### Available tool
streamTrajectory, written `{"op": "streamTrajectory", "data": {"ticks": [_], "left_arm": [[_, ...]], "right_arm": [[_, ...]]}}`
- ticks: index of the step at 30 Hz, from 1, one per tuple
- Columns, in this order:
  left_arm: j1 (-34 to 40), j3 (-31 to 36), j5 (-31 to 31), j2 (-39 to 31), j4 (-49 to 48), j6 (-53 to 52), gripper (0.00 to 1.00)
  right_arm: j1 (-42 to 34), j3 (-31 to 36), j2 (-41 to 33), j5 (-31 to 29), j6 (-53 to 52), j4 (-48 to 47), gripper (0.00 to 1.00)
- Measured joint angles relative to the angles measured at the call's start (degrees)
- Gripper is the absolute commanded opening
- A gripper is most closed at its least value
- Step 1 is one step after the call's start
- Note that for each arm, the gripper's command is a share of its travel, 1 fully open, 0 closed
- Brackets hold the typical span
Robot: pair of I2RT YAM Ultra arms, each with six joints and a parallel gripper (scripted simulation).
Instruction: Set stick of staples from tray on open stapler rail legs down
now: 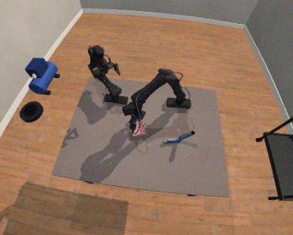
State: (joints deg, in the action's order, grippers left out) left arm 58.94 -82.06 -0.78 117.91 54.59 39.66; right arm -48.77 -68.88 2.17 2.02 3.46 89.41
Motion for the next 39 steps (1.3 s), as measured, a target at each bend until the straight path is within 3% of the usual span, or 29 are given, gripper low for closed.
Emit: {"op": "streamTrajectory", "data": {"ticks": [17,25,37,38,39], "left_arm": [[0.00,2.32,0.11,1.84,-4.44,0.00,0.33],[0.00,2.45,0.11,2.29,-5.18,0.00,0.27],[0.00,2.45,0.11,2.29,-5.22,0.00,0.10],[0.00,2.45,0.11,2.29,-5.22,0.00,0.00],[0.00,2.45,0.11,2.29,-5.22,0.00,0.00]], "right_arm": [[0.00,0.00,0.00,0.00,0.00,0.00,1.00],[0.00,0.00,0.00,0.00,0.00,0.00,1.00],[0.00,0.00,0.00,0.00,0.00,0.00,1.00],[0.00,0.00,0.00,0.00,0.00,0.00,1.00],[0.00,0.00,0.00,0.00,0.00,0.00,1.00]]}}
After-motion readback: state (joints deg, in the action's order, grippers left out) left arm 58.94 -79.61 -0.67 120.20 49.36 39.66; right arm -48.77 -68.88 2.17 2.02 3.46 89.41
